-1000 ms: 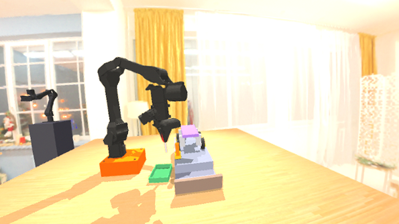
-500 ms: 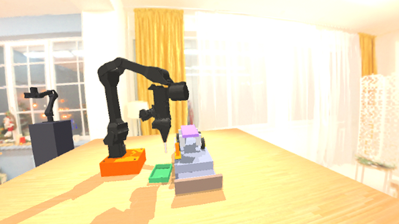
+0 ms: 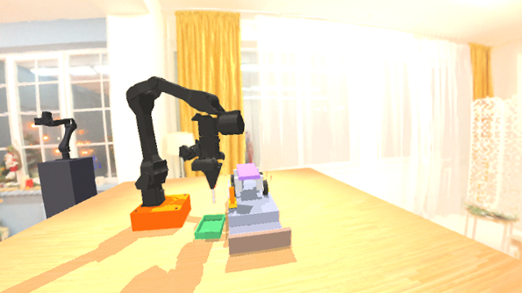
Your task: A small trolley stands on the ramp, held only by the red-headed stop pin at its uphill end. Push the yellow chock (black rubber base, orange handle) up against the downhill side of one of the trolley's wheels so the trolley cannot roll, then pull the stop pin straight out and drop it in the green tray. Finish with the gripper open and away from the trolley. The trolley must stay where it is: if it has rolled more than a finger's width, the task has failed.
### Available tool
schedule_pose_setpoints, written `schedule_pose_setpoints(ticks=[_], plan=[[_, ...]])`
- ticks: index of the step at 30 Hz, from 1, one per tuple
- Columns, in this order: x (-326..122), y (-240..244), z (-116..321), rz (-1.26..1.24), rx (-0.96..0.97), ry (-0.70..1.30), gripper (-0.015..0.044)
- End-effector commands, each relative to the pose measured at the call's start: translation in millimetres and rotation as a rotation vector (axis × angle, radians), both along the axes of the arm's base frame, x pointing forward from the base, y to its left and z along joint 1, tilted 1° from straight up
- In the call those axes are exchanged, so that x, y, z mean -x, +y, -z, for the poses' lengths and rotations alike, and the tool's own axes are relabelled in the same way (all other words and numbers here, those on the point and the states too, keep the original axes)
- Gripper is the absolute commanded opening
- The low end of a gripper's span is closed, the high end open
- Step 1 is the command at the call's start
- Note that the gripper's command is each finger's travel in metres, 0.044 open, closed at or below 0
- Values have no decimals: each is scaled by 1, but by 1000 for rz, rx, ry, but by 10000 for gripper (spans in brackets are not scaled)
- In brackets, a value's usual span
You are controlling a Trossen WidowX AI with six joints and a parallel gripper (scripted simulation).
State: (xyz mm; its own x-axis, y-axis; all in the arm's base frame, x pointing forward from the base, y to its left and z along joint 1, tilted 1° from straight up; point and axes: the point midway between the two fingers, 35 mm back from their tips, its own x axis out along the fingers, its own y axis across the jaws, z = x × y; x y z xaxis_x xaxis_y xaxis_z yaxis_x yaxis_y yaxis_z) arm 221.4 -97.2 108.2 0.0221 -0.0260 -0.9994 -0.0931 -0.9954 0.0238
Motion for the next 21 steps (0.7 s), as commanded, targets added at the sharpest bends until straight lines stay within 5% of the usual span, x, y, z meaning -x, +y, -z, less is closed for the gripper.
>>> schedule_pose_setpoints(ticks=[1, 21], plan=[[10, -1, 8, 0, 4, 0, 0], [15, -18, 52, 3, 176, 16, 0]])
